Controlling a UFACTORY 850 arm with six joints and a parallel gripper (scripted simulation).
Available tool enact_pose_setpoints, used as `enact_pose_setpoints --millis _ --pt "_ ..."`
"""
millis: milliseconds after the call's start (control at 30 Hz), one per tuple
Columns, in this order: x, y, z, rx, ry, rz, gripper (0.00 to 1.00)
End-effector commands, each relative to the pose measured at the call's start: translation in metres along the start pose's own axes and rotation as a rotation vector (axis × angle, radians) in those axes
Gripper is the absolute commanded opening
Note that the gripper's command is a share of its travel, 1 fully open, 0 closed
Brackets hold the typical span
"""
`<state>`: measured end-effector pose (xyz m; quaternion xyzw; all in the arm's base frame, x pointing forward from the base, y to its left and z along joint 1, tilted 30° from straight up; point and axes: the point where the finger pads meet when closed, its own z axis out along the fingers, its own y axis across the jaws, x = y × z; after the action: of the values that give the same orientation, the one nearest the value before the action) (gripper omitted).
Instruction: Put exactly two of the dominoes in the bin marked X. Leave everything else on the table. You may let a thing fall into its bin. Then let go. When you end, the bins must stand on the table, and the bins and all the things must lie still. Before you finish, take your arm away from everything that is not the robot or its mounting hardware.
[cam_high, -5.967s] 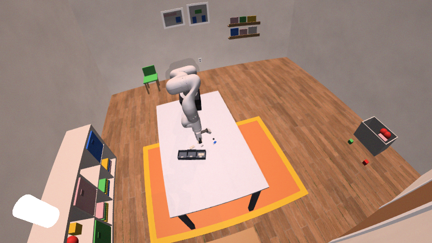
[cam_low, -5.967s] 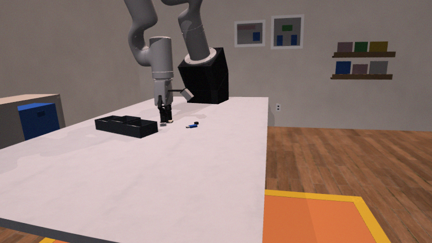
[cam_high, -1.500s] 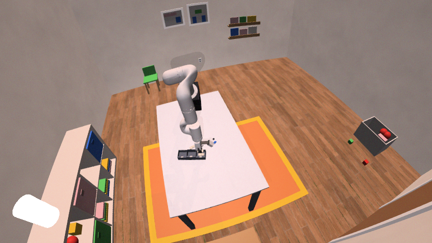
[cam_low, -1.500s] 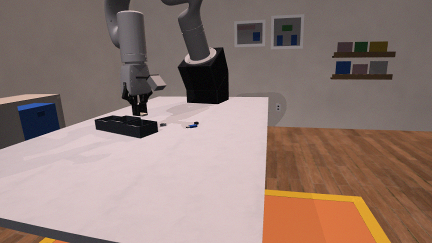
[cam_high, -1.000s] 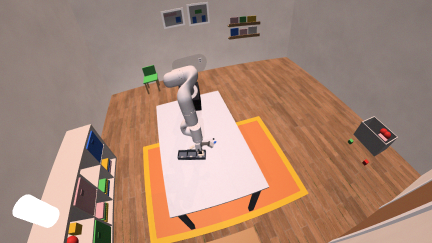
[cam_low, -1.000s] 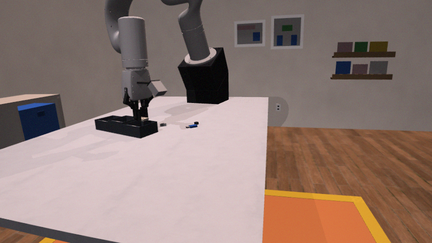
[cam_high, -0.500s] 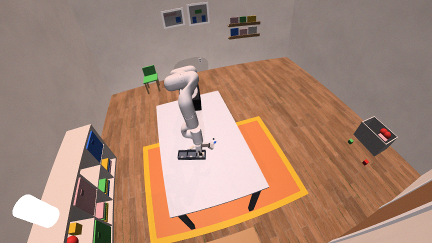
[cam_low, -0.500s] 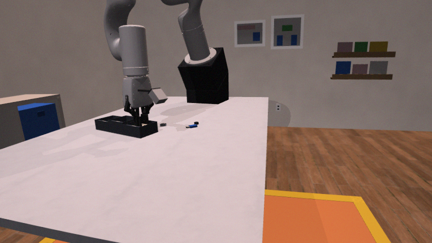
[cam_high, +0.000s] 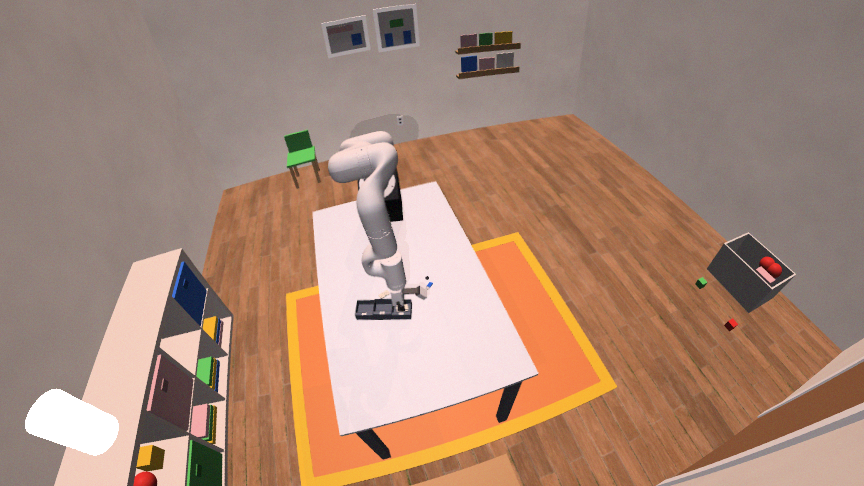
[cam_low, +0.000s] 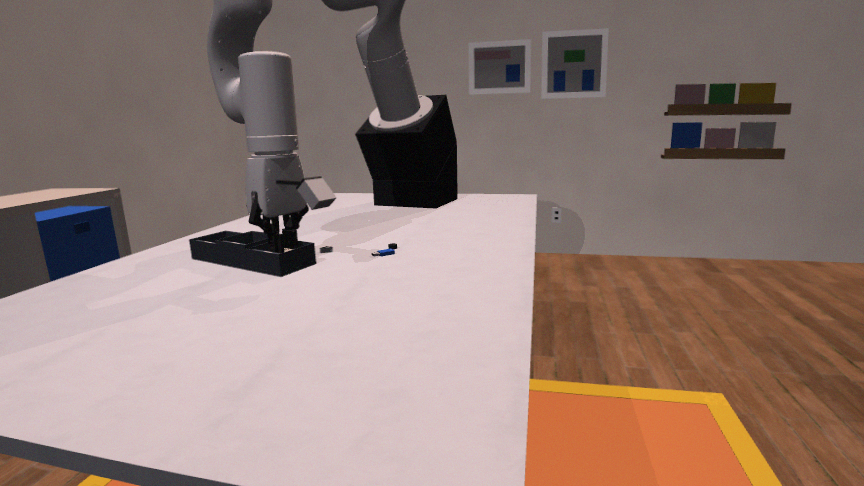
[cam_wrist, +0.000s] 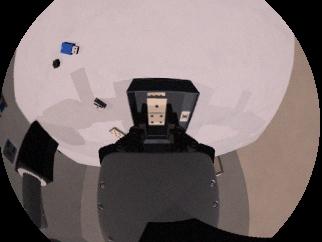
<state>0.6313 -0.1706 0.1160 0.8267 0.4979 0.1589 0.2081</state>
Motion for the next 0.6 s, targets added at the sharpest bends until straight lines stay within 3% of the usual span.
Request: enact_pose_setpoints --millis 0,567 --pt "0.0002 0.0006 -0.0004 -0.001 0.0 0.0 0.31" --pt "0.0001 0.0005 -0.0044 -0.001 0.001 0.0 0.31"
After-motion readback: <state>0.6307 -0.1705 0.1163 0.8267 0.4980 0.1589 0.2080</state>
